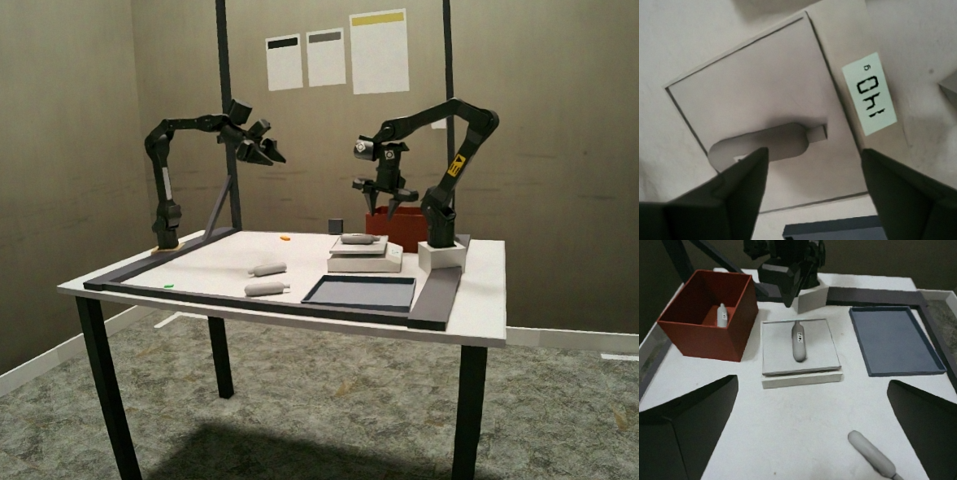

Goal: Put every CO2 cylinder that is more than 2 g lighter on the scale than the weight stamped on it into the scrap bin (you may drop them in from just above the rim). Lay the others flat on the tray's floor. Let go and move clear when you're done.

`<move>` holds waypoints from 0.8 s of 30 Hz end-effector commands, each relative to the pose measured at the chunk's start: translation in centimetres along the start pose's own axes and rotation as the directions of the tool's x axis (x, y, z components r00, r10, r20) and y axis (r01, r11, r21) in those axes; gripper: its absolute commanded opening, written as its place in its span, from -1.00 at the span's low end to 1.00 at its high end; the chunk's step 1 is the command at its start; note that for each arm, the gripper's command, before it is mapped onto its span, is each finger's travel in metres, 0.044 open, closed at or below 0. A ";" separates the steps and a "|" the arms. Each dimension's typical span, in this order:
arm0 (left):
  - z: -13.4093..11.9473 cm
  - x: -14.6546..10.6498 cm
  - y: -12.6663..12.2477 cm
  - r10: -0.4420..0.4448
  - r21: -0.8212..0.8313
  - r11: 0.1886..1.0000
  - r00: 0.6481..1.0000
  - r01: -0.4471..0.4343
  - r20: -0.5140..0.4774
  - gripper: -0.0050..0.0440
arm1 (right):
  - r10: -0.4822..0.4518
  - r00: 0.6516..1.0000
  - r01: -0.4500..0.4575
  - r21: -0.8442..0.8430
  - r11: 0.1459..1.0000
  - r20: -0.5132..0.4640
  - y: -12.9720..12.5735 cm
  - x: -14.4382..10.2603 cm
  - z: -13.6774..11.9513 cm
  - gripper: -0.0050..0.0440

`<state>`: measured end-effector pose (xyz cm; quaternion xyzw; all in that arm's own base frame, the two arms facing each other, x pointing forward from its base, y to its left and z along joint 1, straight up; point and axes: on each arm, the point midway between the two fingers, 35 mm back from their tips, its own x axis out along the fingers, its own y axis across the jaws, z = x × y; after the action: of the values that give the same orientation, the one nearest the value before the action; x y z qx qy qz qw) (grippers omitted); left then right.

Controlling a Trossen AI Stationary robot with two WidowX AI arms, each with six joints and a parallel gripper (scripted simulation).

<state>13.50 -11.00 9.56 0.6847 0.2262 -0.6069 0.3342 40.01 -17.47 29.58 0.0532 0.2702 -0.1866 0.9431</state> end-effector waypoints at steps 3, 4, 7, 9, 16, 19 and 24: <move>-0.5 0.0 1.4 -0.021 0.250 0.968 1.000 0.016 0.017 0.20 | -0.002 1.000 0.002 0.001 1.000 0.028 -0.1 -0.8 0.9 1.00; -0.6 0.1 1.5 -0.026 0.285 0.958 1.000 0.020 0.017 0.20 | -0.002 1.000 0.002 0.001 1.000 0.028 -0.1 -0.8 0.9 1.00; -0.8 0.4 1.9 -0.042 0.389 0.921 0.999 0.032 0.018 0.20 | -0.002 1.000 0.002 0.001 1.000 0.028 -0.1 -0.8 0.9 1.00; -0.9 0.5 2.0 -0.047 0.423 0.905 0.999 0.035 0.019 0.20 | -0.002 1.000 0.002 0.001 1.000 0.028 -0.1 -0.8 0.9 1.00; -1.5 1.2 2.8 -0.085 0.645 0.763 0.996 0.049 0.024 0.20 | -0.002 1.000 0.002 0.001 1.000 0.028 -0.1 -0.8 0.9 1.00; -1.8 1.6 3.1 -0.101 0.726 0.686 0.995 0.050 0.027 0.20 | -0.002 1.000 0.002 0.001 1.000 0.028 -0.1 -0.8 0.9 1.00; -2.3 2.2 3.6 -0.128 0.841 0.539 0.991 0.042 0.032 0.20 | -0.002 1.000 0.002 0.001 1.000 0.028 -0.1 -0.8 0.9 1.00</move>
<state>16.89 -11.62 8.01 0.7281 -0.0196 -0.6852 -0.0024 40.01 -17.47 29.58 0.0532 0.2702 -0.1866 0.9431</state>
